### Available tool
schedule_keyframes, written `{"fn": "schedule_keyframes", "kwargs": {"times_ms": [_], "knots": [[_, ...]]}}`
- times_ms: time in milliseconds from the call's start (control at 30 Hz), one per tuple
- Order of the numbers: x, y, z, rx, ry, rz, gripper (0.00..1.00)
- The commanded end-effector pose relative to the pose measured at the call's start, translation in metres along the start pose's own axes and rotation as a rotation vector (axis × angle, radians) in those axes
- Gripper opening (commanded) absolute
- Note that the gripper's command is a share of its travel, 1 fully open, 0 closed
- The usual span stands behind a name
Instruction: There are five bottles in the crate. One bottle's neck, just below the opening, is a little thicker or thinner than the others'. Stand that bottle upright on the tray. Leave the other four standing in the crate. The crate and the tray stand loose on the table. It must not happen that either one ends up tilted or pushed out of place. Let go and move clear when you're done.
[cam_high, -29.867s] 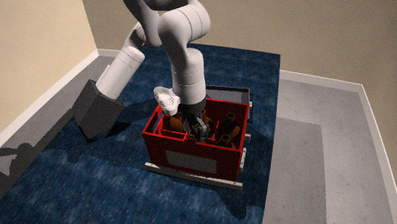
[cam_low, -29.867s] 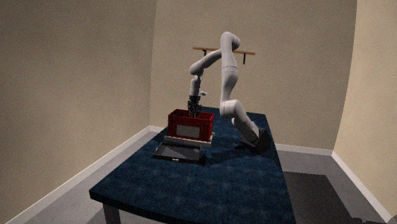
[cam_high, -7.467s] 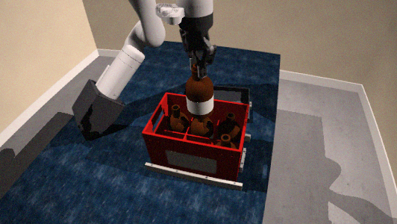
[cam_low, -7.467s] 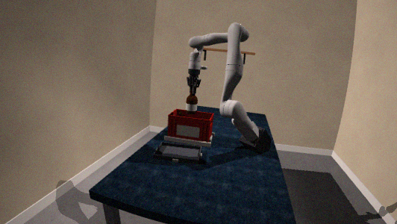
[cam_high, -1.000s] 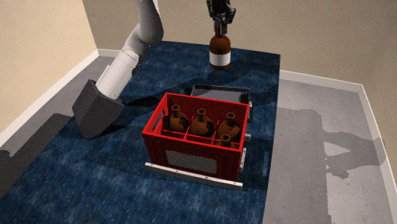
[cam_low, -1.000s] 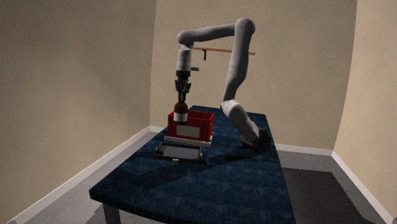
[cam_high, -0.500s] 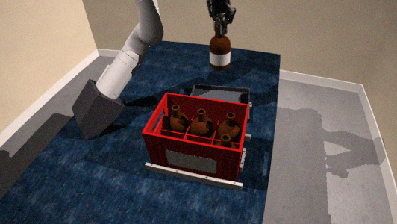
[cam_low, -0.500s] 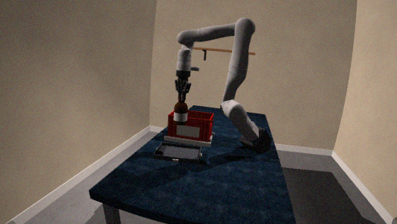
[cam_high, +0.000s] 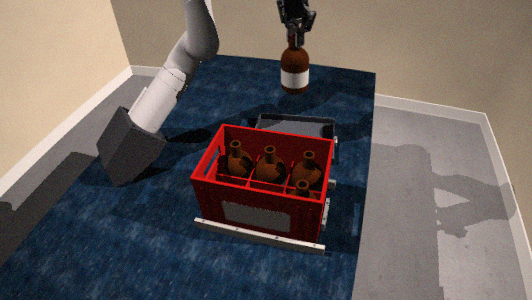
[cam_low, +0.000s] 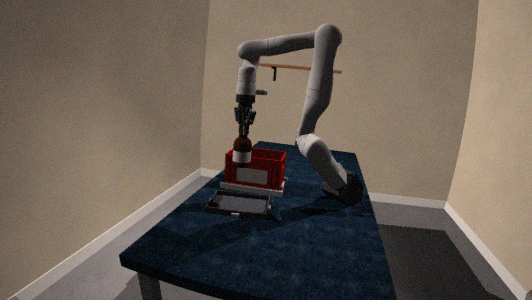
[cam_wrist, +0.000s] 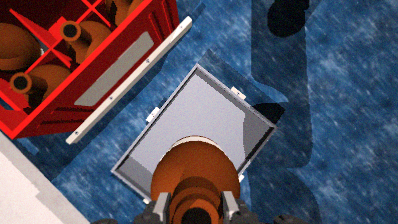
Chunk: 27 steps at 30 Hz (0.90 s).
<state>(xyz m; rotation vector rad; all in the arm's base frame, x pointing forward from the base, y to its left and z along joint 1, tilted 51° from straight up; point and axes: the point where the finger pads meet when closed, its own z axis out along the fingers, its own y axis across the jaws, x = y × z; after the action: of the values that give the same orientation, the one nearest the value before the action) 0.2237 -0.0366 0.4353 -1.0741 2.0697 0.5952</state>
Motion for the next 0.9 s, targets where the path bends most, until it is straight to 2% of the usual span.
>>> {"fn": "schedule_keyframes", "kwargs": {"times_ms": [0,367,867], "knots": [[0.000,0.000,0.000,0.001,-0.001,0.000,0.00],[0.000,0.000,0.006,0.001,-0.001,0.000,0.00],[0.000,0.000,0.030,0.001,-0.001,0.000,0.00]]}}
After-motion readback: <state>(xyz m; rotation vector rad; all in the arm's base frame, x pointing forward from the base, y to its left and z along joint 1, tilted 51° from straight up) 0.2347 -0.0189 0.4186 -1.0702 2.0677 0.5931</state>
